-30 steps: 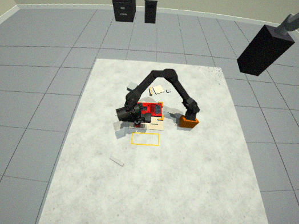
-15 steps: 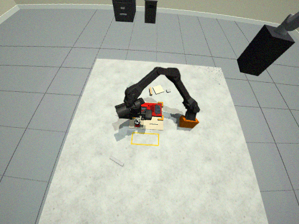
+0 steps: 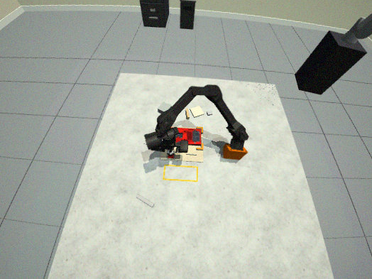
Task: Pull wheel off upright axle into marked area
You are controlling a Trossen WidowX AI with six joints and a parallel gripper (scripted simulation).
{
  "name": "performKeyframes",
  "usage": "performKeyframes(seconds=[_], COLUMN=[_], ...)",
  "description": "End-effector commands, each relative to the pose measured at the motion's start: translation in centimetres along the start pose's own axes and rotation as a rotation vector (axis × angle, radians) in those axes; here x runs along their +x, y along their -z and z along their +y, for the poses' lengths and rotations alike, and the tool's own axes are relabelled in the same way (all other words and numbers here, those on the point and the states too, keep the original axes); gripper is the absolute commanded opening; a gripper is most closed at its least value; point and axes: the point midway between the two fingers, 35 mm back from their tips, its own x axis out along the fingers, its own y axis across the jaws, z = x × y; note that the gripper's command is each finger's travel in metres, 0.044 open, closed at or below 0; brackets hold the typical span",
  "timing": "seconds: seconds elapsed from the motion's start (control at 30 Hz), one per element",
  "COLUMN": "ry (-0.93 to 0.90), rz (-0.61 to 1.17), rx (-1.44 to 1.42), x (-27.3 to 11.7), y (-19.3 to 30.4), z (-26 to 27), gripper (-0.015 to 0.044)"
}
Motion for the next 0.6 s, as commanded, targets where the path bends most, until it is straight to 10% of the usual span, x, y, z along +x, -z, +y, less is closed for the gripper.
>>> performKeyframes(seconds=[0.0, 0.57], ry=[0.001, 0.004], rz=[-0.008, -0.001], rx=[-0.009, -0.001], x=[0.84, 0.43], y=[-0.03, -0.03], z=[-0.22, -0.10], gripper=[0.0300, 0.0056])
